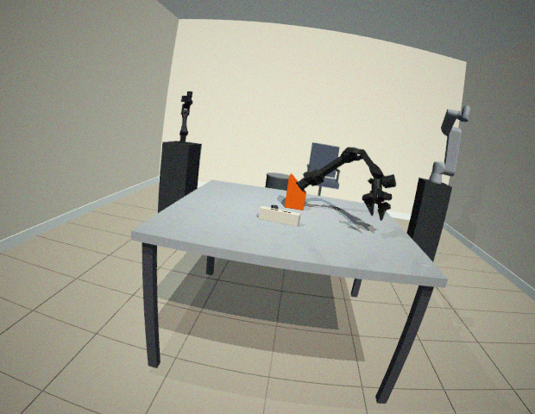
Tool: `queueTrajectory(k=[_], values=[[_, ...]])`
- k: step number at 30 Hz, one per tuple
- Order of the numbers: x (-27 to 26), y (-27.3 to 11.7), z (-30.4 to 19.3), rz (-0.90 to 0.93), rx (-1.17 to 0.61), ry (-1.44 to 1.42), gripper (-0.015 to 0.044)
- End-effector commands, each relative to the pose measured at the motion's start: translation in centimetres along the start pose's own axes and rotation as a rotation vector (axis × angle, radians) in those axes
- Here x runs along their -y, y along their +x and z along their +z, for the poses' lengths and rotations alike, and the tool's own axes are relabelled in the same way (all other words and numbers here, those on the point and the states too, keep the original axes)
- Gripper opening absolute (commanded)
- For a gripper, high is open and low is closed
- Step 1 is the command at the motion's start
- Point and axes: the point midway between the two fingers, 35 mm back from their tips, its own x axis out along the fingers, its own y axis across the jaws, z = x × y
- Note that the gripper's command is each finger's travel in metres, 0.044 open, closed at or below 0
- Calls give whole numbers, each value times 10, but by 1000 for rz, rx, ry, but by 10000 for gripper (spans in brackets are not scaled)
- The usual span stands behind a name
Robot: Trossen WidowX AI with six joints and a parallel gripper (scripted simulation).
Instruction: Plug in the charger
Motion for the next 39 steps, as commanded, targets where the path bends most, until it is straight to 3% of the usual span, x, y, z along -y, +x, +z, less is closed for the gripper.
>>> queueTrajectory(k=[1, 23, 39], values=[[1, 0, 0, -2, -2, -1, 426], [129, 30, -69, -142, -229, 7, 440], [221, 22, -144, -217, -427, 78, 440]])
